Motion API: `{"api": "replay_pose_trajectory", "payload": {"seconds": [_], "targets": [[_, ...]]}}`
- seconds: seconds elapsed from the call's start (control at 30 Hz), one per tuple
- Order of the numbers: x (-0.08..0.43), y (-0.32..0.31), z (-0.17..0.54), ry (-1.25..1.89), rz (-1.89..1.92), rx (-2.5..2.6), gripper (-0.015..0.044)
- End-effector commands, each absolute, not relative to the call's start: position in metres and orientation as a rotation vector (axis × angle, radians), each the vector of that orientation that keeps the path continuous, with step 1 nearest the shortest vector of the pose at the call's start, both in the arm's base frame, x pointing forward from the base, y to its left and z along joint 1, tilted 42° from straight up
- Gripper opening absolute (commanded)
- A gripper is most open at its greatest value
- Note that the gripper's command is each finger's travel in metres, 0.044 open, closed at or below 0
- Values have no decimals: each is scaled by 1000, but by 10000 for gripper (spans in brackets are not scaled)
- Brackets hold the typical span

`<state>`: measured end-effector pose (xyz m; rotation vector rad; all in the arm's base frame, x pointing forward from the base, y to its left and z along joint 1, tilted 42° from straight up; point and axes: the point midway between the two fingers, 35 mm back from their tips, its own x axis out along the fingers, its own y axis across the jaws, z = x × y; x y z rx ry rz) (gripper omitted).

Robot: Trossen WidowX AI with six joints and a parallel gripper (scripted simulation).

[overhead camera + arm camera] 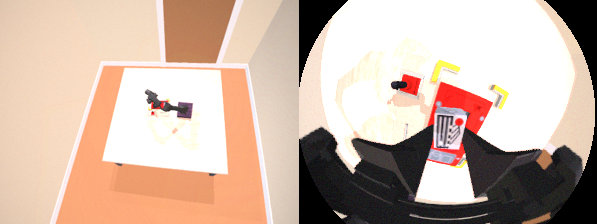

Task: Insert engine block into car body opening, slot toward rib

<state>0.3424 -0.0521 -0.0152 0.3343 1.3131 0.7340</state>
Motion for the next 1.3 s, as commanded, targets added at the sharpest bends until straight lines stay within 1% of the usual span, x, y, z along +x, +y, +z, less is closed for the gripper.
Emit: {"api": "replay_pose_trajectory", "payload": {"seconds": [0.0, 0.17, 0.37, 1.27], "targets": [[339, -58, -29, 1372, 646, 442, 0], [336, -62, -37, 1407, 583, 520, 0], [337, -63, -37, 1425, 546, 563, 157], [338, -63, -38, 1407, 582, 520, 160]]}}
